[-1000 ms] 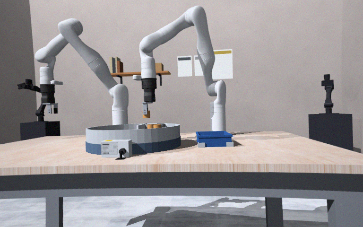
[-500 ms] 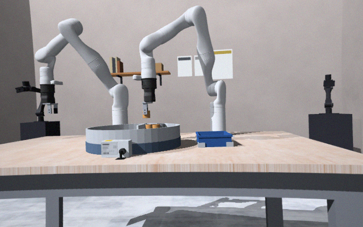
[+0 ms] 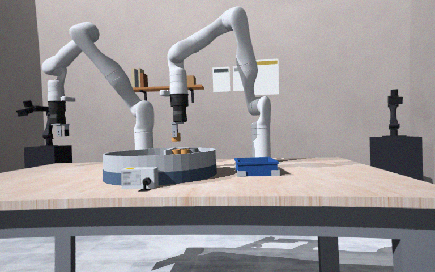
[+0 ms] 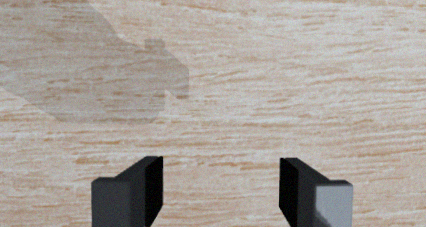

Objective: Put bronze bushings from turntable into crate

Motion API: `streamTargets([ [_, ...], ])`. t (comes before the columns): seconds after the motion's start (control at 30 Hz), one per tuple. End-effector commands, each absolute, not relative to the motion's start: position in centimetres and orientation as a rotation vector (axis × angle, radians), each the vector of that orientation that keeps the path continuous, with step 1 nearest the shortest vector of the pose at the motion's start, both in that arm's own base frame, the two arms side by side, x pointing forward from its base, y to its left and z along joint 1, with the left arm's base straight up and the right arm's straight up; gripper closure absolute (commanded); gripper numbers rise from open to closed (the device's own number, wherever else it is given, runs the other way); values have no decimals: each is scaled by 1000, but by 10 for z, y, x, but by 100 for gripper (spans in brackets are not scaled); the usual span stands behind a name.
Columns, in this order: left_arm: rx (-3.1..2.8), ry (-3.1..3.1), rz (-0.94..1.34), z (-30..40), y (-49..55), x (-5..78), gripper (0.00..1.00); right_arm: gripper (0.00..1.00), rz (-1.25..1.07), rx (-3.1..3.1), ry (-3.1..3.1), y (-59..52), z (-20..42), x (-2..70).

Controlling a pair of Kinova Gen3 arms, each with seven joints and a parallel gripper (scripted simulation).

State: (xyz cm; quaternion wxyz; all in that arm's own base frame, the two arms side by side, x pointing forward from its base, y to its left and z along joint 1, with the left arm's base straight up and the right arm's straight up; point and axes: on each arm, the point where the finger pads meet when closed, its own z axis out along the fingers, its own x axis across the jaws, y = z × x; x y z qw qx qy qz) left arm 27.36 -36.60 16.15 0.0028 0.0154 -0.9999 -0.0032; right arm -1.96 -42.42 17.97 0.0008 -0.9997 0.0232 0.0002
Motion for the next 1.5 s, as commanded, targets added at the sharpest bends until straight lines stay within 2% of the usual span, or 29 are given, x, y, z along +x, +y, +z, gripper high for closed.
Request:
streamTargets([
  [0.0,48,-3137,-8,162,-363,275,100,0,0,-3141,73,-425,180,-20],
  [0.7,48,-3137,-9,162,-308,288,100,0,0,-3141,73,-425,180,-20],
  [1.47,48,-3137,-9,162,-194,316,100,0,0,-3141,73,-425,180,-20],
])
